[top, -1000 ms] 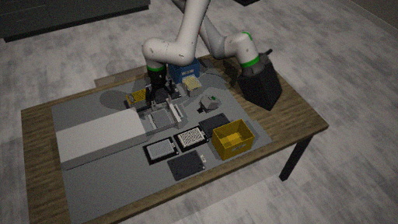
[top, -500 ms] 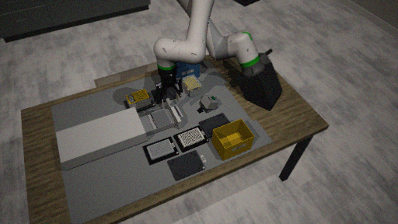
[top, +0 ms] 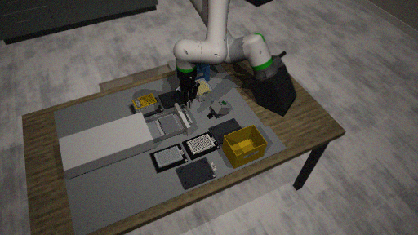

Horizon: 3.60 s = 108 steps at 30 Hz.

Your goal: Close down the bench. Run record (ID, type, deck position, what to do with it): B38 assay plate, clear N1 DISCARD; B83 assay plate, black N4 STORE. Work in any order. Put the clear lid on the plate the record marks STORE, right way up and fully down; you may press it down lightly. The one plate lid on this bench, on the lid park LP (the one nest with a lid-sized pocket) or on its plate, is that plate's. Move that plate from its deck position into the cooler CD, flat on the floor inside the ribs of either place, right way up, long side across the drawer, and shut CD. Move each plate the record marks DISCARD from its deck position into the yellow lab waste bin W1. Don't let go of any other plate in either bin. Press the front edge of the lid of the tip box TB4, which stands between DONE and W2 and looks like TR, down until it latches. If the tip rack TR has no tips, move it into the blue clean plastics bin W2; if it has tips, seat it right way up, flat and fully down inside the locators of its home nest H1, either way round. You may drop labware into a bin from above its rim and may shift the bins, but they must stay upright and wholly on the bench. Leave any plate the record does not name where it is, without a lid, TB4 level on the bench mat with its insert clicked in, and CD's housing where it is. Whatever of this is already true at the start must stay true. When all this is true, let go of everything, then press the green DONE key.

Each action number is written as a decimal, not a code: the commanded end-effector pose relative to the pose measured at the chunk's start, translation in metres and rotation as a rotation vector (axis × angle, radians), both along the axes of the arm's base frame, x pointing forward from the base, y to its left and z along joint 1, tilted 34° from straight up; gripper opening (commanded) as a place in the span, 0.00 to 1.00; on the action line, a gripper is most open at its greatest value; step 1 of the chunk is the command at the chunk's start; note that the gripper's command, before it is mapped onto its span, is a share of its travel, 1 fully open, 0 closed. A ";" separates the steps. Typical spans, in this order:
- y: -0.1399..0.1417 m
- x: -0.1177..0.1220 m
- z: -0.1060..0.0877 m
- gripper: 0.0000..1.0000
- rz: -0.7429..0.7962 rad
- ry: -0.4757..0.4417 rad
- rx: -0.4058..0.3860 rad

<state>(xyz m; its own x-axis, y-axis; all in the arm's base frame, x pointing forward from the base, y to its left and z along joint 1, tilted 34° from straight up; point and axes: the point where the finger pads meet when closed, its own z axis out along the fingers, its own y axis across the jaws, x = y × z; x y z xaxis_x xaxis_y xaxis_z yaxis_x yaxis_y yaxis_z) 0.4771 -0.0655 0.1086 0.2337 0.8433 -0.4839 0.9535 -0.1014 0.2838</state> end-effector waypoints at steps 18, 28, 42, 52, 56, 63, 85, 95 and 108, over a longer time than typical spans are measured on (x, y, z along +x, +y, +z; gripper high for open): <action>0.000 -0.035 -0.018 0.00 0.001 -0.002 0.000; 0.000 -0.035 -0.018 0.00 0.001 -0.002 0.000; 0.000 -0.035 -0.018 0.00 0.001 -0.002 0.000; 0.000 -0.035 -0.018 0.00 0.001 -0.002 0.000; 0.000 -0.035 -0.018 0.00 0.001 -0.002 0.000; -0.005 -0.033 -0.025 0.00 0.001 -0.002 0.000; -0.018 -0.028 -0.045 0.00 0.001 -0.002 0.000; -0.025 -0.026 -0.056 0.00 0.001 -0.002 0.000; -0.033 -0.023 -0.068 0.00 0.001 -0.002 0.000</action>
